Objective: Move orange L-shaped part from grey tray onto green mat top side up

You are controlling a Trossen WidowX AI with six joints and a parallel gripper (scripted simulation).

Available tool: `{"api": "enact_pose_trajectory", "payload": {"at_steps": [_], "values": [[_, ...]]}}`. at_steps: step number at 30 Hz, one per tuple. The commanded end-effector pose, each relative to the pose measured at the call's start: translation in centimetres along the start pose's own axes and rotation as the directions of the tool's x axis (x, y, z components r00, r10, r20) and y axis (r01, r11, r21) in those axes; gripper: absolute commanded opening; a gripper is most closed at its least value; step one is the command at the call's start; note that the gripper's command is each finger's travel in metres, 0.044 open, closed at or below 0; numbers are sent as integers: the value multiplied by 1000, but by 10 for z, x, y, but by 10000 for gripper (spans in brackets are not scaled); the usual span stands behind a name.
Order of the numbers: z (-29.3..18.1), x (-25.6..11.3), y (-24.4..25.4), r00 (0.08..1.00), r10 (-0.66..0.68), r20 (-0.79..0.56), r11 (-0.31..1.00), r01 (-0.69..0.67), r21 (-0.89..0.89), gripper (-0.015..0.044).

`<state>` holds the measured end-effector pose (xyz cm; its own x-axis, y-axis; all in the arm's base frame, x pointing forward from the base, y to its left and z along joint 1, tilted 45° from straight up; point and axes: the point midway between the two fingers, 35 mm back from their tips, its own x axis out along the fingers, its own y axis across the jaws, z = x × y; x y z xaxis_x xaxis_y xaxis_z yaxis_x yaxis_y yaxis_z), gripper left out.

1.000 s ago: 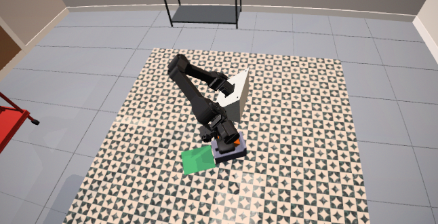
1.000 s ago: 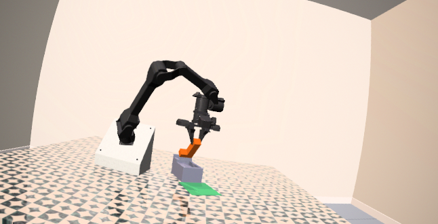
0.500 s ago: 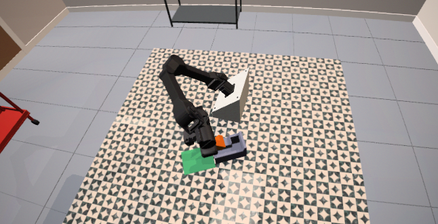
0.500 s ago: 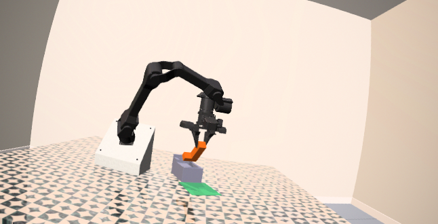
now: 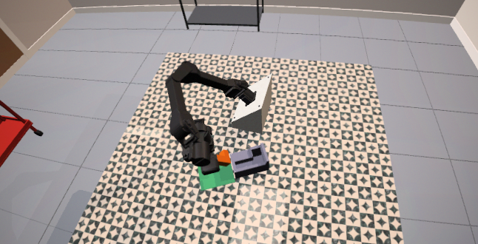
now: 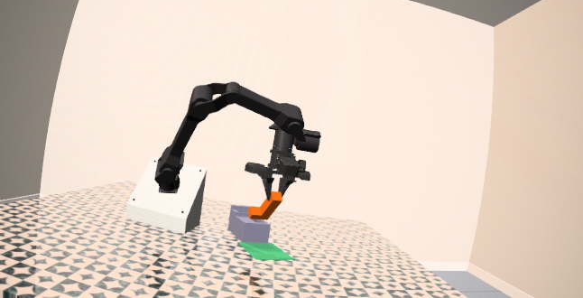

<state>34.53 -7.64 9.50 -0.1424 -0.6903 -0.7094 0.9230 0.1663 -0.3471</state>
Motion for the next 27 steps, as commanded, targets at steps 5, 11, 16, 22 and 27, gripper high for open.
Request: {"api": "enact_pose_trajectory", "payload": {"at_steps": [5, 11, 16, 22, 27], "values": [[27, -2, -5, 1000, 5, 7, 1000, -5, 4, 0], [27, 0, -4, 1000, 5, 7, 1000, -5, 4, 0], [27, 8, -4, 1000, 5, 7, 1000, -5, 4, 0], [27, 17, -4, 1000, 5, 7, 1000, -5, 4, 0], [28, 25, -4, 1000, 5, 7, 1000, -5, 4, 0]]}}
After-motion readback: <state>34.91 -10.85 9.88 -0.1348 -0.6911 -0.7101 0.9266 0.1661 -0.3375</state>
